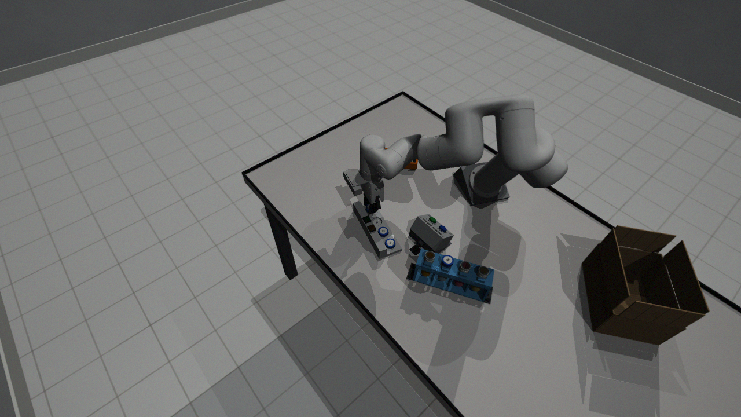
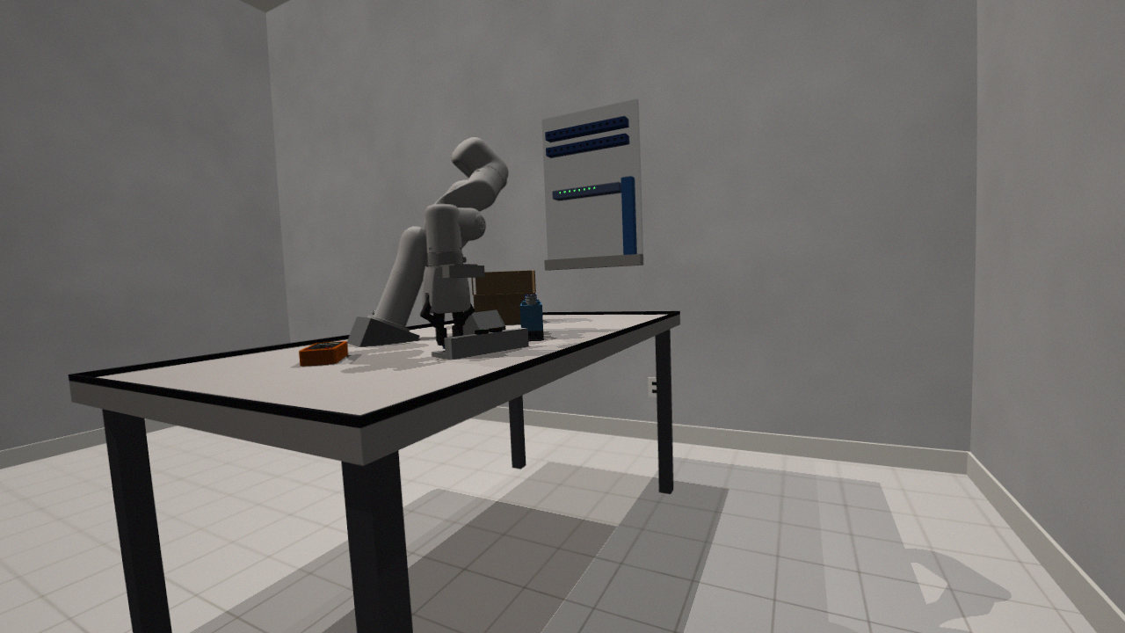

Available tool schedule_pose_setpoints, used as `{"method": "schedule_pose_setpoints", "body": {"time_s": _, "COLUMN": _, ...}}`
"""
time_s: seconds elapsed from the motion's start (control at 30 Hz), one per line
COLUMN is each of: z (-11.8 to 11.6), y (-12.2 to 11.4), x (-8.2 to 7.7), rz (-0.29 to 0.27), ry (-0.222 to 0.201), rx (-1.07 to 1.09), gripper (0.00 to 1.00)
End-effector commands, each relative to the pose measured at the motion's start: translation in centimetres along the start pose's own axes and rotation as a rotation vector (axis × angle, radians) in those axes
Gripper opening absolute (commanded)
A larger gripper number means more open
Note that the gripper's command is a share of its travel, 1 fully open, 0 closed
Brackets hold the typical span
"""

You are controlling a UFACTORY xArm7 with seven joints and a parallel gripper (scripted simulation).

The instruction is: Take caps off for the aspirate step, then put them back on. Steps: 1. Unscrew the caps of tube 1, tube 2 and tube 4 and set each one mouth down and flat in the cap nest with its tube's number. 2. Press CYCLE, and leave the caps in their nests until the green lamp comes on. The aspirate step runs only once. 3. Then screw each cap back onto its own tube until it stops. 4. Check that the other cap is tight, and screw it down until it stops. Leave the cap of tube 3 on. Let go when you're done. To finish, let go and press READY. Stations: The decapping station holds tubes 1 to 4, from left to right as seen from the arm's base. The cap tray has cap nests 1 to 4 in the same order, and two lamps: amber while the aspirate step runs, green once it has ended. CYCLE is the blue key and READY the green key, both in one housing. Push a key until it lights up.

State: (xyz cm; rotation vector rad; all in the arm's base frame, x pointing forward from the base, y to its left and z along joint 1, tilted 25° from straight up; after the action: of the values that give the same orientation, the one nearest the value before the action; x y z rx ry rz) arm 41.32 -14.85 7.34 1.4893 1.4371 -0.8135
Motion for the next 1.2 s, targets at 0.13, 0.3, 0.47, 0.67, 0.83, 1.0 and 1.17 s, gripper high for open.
{"method": "schedule_pose_setpoints", "body": {"time_s": 0.13, "z": 0.1, "y": 0.0, "x": -0.2, "rz": 0.004, "ry": -0.003, "rx": 0.001, "gripper": 0.00}}
{"method": "schedule_pose_setpoints", "body": {"time_s": 0.3, "z": 0.1, "y": 0.0, "x": -0.1, "rz": 0.004, "ry": -0.003, "rx": 0.001, "gripper": 0.00}}
{"method": "schedule_pose_setpoints", "body": {"time_s": 0.47, "z": 0.1, "y": 0.0, "x": 0.2, "rz": 0.004, "ry": -0.003, "rx": 0.001, "gripper": 0.00}}
{"method": "schedule_pose_setpoints", "body": {"time_s": 0.67, "z": 0.1, "y": 0.0, "x": 0.5, "rz": 0.004, "ry": -0.003, "rx": 0.001, "gripper": 0.00}}
{"method": "schedule_pose_setpoints", "body": {"time_s": 0.83, "z": 0.1, "y": 0.0, "x": 0.7, "rz": 0.004, "ry": -0.003, "rx": 0.001, "gripper": 0.00}}
{"method": "schedule_pose_setpoints", "body": {"time_s": 1.0, "z": 0.1, "y": 0.0, "x": 0.8, "rz": 0.004, "ry": -0.003, "rx": 0.001, "gripper": 0.00}}
{"method": "schedule_pose_setpoints", "body": {"time_s": 1.17, "z": 0.1, "y": 0.0, "x": 0.8, "rz": 0.004, "ry": -0.003, "rx": 0.001, "gripper": 0.46}}
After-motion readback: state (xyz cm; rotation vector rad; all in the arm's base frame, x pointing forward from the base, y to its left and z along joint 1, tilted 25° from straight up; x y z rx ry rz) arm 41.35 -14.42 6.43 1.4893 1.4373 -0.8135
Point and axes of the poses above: the point where the finger pads meet when closed, its own x axis out along the fingers, its own z axis across the jaws, y = z × x, the point moved 8 cm from there along -x, back along the fingers, and after that the axes turned 12 degrees about -x, right-handed, at the moved point
